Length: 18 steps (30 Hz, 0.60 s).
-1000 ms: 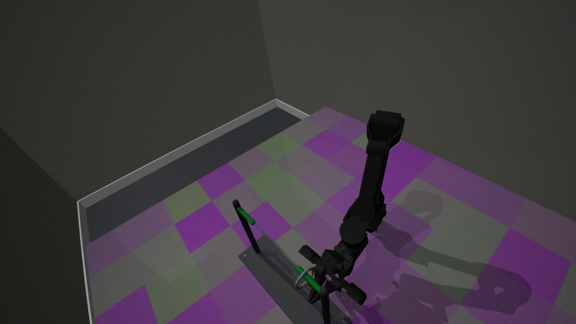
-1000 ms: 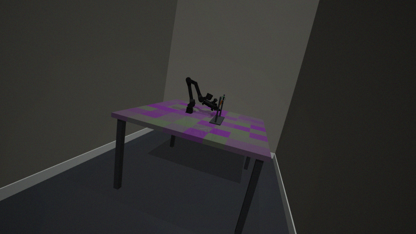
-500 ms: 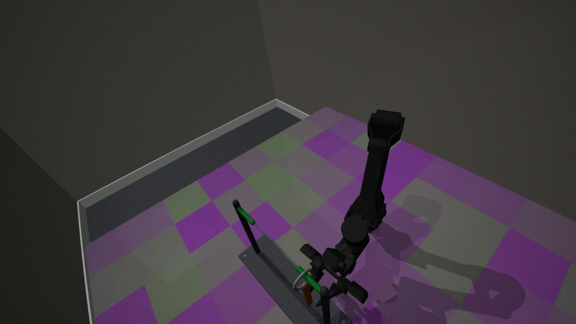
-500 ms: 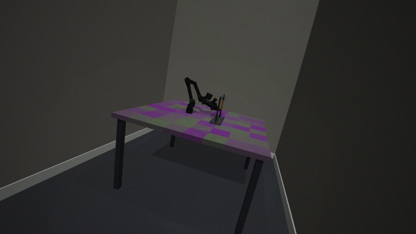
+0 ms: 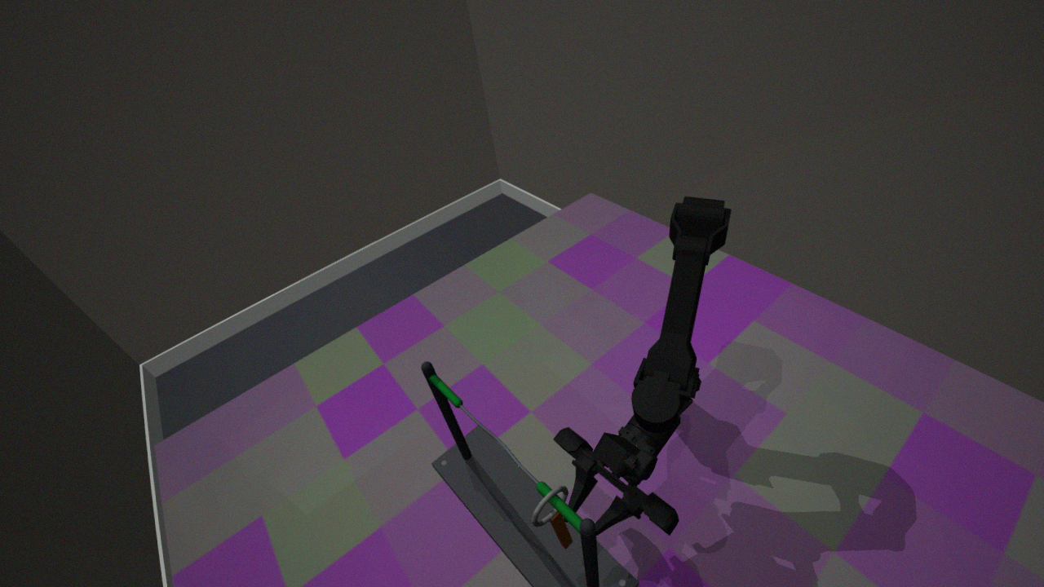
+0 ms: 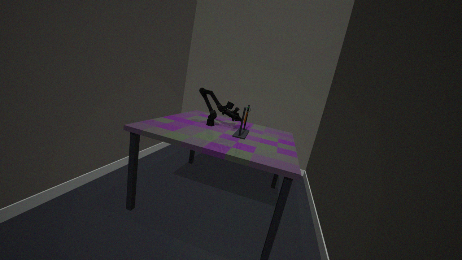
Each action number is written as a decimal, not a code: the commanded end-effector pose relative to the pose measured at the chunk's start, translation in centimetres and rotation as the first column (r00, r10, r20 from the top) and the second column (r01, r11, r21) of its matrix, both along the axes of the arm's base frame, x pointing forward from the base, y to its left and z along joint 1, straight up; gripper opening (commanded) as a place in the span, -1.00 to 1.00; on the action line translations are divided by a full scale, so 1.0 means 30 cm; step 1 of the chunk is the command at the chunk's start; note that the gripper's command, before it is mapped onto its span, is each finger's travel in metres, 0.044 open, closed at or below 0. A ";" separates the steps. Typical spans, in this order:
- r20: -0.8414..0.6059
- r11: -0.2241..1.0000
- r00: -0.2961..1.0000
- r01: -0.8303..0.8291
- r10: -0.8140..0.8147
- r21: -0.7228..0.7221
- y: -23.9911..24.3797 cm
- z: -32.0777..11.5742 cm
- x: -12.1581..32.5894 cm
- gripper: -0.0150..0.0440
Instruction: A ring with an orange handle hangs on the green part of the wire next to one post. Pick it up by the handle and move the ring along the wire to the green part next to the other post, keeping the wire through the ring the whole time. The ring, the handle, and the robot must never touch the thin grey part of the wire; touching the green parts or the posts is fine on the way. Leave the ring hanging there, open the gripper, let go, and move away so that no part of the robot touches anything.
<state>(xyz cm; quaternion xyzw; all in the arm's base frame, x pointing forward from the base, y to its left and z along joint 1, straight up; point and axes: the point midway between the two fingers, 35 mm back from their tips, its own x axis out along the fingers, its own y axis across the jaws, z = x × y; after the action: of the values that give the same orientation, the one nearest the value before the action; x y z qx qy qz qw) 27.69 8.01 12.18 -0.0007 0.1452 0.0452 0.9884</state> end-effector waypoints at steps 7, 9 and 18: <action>-0.010 1.000 1.000 0.009 -0.009 0.000 -0.013 -0.003 -0.056 0.05; -0.010 1.000 1.000 0.009 -0.009 0.000 -0.015 -0.002 -0.066 0.05; -0.010 1.000 1.000 0.009 -0.009 0.000 -0.017 -0.001 -0.074 0.05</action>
<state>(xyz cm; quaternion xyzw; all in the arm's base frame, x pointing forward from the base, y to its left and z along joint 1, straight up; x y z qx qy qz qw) 25.60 7.65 12.38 -0.0004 0.1475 0.0441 0.9881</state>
